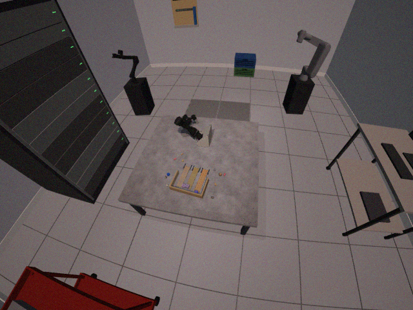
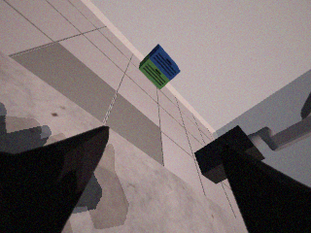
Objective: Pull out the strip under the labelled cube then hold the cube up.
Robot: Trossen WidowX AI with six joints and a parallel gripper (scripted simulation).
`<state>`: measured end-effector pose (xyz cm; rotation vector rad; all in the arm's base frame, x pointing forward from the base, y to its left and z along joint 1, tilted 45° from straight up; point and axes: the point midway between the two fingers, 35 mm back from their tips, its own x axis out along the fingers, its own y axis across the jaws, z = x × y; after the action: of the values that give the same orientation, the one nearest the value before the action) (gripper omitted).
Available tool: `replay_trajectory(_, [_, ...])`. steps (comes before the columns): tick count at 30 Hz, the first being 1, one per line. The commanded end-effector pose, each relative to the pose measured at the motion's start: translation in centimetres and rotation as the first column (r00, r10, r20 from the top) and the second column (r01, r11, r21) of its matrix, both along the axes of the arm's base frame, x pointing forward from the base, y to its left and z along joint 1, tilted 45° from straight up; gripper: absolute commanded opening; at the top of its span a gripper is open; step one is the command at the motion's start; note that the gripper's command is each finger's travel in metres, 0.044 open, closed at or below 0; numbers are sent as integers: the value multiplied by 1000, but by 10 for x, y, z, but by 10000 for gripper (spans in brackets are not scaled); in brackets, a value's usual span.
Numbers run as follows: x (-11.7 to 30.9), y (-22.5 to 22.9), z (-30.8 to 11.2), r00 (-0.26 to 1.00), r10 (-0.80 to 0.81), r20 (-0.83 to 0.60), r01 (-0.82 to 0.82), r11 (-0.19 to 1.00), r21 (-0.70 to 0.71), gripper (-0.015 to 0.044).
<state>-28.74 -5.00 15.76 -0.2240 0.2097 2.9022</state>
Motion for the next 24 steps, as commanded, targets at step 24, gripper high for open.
replay_trajectory(24, [264, -282, 113, 229, 959, -168, -966, 204, -157, 400])
